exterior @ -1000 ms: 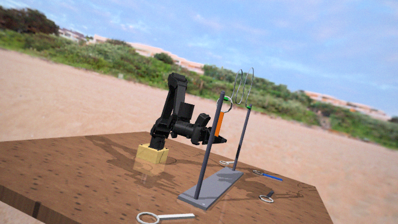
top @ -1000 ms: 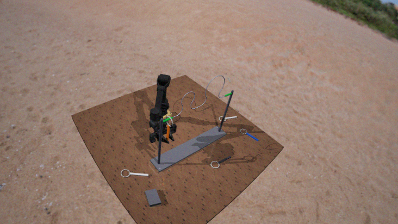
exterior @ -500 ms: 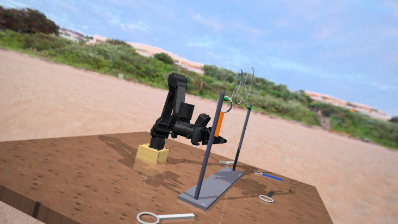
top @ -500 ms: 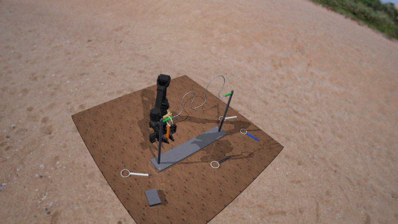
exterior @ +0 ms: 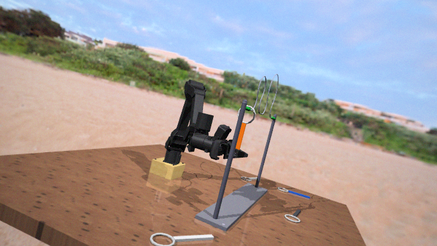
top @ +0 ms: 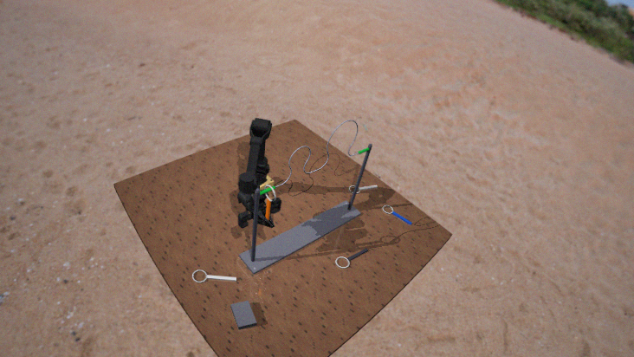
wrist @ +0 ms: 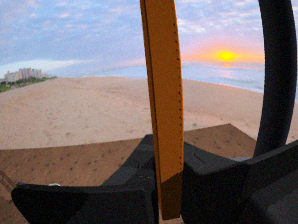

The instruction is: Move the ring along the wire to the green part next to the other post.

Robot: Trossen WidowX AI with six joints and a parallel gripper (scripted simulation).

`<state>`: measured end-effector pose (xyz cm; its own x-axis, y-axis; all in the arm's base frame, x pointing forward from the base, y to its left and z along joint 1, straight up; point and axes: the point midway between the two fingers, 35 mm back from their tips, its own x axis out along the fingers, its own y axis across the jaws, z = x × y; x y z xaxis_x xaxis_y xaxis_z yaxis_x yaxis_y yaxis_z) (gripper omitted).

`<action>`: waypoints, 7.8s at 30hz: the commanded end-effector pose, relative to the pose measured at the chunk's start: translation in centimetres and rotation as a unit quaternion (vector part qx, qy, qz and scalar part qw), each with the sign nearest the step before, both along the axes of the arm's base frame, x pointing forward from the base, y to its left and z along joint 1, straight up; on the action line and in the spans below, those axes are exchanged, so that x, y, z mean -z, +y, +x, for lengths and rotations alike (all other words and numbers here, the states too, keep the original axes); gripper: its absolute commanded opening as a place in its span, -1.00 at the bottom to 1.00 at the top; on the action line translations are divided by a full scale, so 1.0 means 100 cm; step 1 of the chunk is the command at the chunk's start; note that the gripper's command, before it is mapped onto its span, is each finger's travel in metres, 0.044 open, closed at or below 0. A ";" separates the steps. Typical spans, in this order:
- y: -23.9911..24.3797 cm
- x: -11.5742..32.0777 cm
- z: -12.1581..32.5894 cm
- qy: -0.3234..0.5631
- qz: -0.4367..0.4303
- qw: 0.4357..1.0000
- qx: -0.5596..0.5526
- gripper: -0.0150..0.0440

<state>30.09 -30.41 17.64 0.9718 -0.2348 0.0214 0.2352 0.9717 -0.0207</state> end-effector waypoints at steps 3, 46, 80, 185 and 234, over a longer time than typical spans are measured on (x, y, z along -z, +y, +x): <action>0.000 -0.001 0.000 0.000 -0.001 1.000 0.000 -1.00; 0.016 -0.020 0.004 0.000 0.003 1.000 0.000 -1.00; 0.076 -0.022 0.019 -0.026 0.107 0.994 -0.003 -1.00; 0.196 -0.260 -0.024 -0.024 0.796 0.566 -0.214 -1.00; 0.183 -0.194 -0.027 0.142 0.460 0.871 -0.096 -1.00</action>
<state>27.38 -11.69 37.53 0.9369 0.1635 -0.3089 0.1608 0.5833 0.7962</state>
